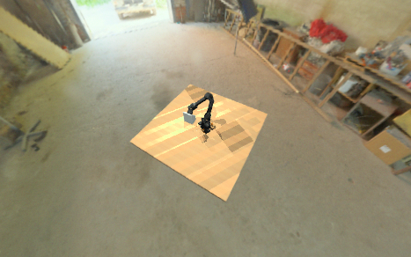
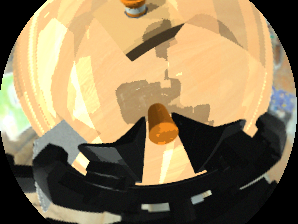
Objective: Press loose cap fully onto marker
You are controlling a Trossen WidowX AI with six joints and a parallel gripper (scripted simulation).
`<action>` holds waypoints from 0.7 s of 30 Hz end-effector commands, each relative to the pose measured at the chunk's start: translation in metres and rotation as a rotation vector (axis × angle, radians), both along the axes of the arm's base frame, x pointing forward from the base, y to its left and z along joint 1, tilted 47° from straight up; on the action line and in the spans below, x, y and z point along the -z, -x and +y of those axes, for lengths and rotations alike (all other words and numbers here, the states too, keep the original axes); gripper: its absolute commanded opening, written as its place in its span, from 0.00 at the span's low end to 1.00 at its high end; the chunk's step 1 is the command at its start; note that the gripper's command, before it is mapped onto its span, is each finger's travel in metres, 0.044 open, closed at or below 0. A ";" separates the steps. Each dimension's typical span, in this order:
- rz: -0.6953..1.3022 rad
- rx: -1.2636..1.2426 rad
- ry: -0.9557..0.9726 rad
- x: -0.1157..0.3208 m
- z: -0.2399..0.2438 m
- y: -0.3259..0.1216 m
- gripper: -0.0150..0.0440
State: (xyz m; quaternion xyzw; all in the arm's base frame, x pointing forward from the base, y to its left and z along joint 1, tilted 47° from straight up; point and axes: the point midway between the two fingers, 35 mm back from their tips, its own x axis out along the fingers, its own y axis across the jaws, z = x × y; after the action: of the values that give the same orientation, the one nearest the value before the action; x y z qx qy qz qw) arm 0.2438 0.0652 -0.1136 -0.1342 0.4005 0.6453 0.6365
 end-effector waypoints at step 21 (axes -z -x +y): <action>0.000 0.005 0.001 -0.021 -0.023 -0.007 0.25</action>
State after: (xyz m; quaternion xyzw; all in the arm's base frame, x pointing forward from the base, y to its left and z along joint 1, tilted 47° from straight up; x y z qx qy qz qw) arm 0.2484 0.0484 -0.0984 -0.1294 0.4018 0.6438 0.6383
